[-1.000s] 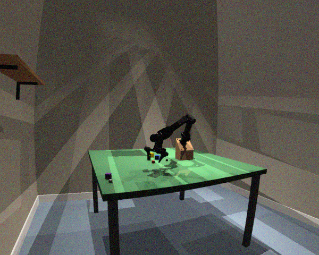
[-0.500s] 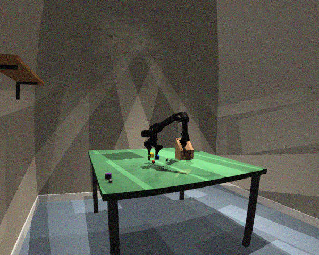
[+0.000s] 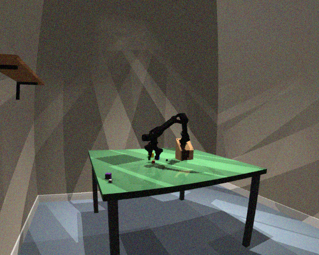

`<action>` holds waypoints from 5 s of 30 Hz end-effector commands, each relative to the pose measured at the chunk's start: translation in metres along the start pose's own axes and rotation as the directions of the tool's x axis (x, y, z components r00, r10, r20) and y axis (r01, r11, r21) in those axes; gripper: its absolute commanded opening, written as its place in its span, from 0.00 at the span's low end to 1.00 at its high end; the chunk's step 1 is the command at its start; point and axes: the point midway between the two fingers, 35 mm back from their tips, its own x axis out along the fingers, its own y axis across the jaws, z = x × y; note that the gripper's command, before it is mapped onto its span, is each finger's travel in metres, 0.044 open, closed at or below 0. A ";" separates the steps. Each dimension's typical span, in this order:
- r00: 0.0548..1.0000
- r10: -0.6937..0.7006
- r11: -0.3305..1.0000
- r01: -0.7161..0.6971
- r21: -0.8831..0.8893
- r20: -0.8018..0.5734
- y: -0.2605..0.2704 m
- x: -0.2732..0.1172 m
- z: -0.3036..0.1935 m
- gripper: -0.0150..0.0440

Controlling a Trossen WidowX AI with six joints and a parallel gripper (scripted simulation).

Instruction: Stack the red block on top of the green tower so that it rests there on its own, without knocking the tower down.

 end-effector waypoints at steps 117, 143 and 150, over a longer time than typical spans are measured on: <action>1.000 -0.005 1.000 0.005 0.008 0.001 -0.121 -0.043 -0.036 0.25; 1.000 -0.003 1.000 0.003 0.008 0.001 -0.120 -0.009 -0.038 0.25; 1.000 -0.003 1.000 0.003 0.008 0.001 -0.120 -0.008 -0.038 0.25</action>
